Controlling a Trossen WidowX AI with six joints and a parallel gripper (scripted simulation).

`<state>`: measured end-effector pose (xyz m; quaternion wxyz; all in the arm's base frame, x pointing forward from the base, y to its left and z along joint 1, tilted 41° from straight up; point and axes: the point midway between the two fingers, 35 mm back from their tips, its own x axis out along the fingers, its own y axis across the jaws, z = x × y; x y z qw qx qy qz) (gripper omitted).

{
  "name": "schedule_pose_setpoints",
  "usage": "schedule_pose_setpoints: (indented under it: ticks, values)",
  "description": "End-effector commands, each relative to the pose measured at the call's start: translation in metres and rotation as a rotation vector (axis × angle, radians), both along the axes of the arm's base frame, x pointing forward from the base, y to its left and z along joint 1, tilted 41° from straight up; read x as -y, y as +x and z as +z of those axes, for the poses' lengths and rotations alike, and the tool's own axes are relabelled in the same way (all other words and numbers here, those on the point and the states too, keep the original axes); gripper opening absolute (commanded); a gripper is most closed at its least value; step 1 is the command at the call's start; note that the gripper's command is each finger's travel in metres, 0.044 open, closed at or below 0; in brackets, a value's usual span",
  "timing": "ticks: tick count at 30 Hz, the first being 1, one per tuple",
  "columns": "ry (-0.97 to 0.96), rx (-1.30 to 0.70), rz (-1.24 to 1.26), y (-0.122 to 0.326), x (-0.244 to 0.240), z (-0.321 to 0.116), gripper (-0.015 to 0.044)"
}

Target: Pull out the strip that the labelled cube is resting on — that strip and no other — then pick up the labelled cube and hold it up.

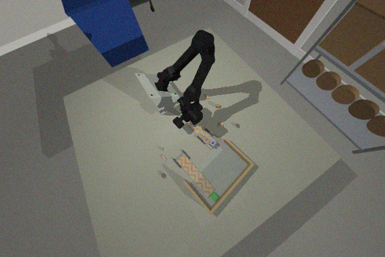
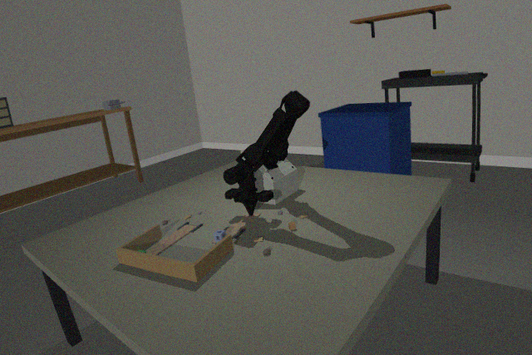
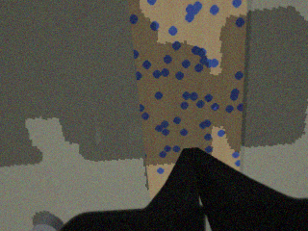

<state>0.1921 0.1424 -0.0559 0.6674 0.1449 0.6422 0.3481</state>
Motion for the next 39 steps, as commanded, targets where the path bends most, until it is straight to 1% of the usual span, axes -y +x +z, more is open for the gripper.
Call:
schedule_pose_setpoints:
  ticks: [1,39]
  values:
    - [-0.008,-0.032,0.01,-0.0172,0.0023,-0.0047,0.0]
    - [-0.008,-0.032,0.01,-0.022,0.0038,-0.0054,0.0]
